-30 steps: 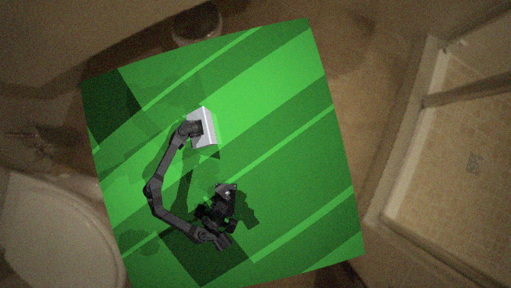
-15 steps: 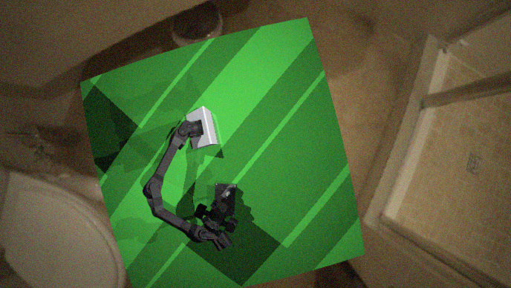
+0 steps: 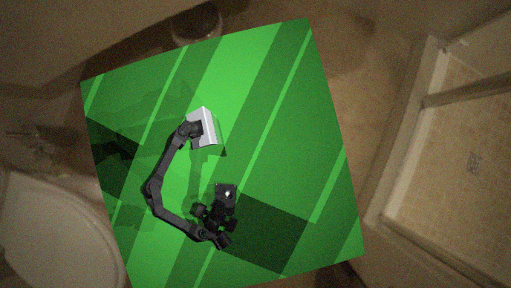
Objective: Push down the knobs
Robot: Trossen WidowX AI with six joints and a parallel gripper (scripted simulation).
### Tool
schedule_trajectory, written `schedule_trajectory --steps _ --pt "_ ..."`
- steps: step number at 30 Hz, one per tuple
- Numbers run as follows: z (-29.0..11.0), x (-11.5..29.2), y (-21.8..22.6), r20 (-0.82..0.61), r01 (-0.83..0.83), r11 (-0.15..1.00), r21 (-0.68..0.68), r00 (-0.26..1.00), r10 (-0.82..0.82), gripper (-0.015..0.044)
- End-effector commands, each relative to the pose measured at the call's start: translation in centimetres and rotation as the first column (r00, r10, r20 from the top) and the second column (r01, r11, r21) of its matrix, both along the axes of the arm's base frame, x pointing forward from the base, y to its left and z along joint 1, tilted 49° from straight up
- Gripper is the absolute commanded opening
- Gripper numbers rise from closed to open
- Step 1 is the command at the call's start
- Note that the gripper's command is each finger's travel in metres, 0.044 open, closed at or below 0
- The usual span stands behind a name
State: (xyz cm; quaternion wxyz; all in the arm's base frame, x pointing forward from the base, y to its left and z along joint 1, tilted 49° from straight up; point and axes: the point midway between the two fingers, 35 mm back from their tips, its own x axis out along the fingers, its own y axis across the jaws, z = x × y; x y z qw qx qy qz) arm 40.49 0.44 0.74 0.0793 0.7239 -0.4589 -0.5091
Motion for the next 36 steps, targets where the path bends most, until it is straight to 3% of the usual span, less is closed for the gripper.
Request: schedule_trajectory --steps 1,36 --pt "-0.08 0.03 -0.10 -0.002 -0.004 1.000 -0.003 1.000 0.004 0.0000" --pt "-0.54 0.07 -0.63 -0.002 -0.004 1.000 -0.004 1.000 0.004 0.0000"
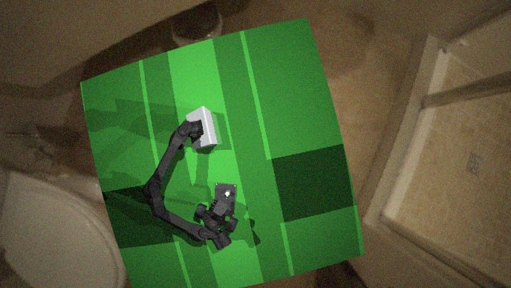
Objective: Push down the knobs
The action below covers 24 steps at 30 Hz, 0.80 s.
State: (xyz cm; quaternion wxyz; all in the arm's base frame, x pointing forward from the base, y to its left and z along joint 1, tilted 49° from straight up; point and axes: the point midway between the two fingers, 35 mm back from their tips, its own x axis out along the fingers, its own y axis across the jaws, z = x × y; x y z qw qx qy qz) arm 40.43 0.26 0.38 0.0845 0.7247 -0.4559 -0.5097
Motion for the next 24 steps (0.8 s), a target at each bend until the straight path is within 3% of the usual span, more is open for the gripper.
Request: schedule_trajectory --steps 1,24 --pt "-0.22 0.14 -0.50 0.003 0.006 1.000 0.000 1.000 -0.006 0.0000" --pt "-1.01 0.21 -1.41 0.003 0.006 1.000 -0.001 1.000 -0.006 0.0000"
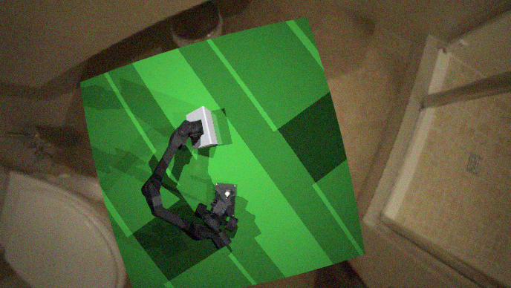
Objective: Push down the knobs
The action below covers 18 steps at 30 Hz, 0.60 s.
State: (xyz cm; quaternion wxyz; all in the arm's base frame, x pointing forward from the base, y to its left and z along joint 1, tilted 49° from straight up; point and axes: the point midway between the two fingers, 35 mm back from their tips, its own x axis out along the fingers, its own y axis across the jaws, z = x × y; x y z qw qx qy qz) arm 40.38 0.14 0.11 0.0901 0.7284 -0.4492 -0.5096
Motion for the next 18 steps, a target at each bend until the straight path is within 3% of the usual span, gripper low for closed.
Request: schedule_trajectory --steps 1,18 --pt "-0.74 0.26 -1.29 0.006 0.025 1.000 0.000 1.000 -0.025 0.0000" --pt "-1.18 0.30 -1.79 0.006 0.025 1.000 0.000 1.000 -0.025 0.0000"
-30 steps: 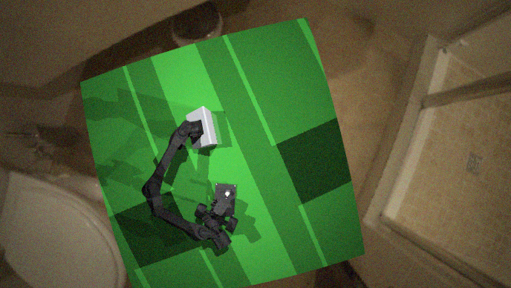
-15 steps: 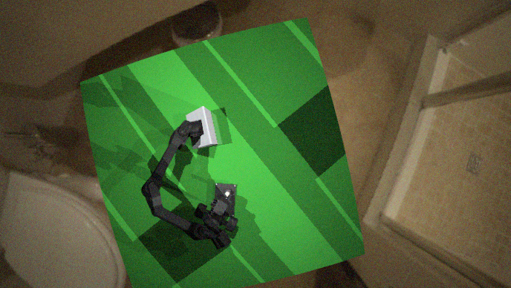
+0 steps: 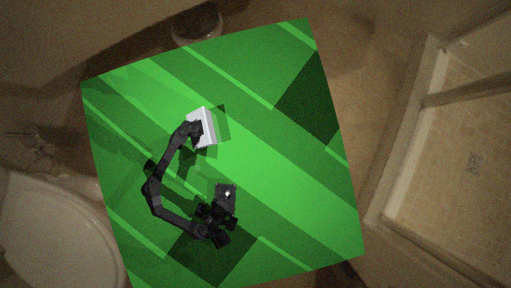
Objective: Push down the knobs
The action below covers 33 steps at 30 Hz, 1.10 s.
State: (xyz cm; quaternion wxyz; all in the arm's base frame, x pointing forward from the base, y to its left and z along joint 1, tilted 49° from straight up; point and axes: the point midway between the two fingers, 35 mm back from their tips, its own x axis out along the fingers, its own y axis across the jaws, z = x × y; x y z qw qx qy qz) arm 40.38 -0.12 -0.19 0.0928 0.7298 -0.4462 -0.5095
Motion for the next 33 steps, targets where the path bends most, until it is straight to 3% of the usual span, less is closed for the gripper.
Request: schedule_trajectory --steps 1,33 --pt "-0.88 0.30 -1.53 0.007 0.033 0.999 0.001 0.999 -0.033 0.0000" --pt "-1.57 0.37 -2.32 0.007 0.033 0.999 0.000 0.999 -0.033 0.0000"
